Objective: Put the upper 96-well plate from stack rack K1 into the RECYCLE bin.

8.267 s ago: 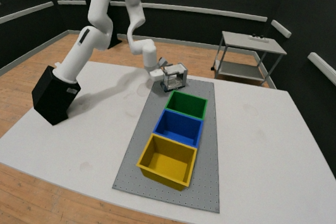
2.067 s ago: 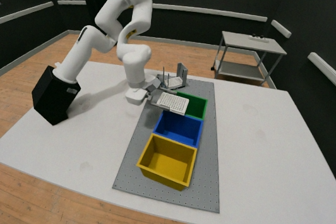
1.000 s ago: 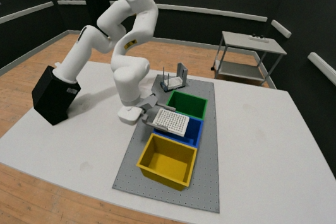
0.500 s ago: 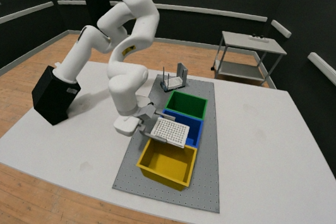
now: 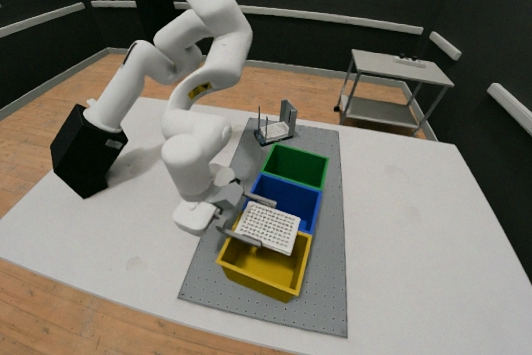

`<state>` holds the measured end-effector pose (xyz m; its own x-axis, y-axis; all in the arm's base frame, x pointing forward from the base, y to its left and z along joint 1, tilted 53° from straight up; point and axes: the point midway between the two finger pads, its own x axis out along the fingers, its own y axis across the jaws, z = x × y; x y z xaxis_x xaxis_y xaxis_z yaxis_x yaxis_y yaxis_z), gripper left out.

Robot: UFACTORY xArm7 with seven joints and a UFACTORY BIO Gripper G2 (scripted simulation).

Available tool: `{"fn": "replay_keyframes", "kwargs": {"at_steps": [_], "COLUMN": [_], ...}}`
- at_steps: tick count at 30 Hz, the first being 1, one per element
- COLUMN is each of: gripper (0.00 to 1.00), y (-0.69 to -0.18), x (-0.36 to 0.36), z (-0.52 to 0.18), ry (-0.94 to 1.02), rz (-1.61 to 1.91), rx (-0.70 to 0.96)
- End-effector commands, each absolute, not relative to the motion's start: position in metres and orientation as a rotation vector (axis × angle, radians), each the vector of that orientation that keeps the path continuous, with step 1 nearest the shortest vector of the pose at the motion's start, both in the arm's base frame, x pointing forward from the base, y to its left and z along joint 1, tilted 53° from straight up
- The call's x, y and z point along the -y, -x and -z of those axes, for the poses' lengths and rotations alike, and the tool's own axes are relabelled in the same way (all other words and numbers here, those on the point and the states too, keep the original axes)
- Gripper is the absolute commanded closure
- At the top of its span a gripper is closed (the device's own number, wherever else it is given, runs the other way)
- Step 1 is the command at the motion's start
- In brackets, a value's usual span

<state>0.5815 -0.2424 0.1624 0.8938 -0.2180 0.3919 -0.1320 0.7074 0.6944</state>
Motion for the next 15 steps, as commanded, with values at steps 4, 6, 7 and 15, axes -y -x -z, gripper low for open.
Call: {"fn": "replay_keyframes", "kwargs": {"at_steps": [4,6,7,15], "gripper": [1.00,1.00,1.00,1.00], "y": [-0.591,-0.594,-0.595,-0.597], "x": [0.263,0.268,0.271,0.275], "z": [-0.148,-0.144,-0.142,-0.139], "ry": [-0.789,-0.789,-0.789,-0.789], "rz": [0.051,0.051,0.051,0.051], "rx": [0.477,0.477,0.477,0.477]}}
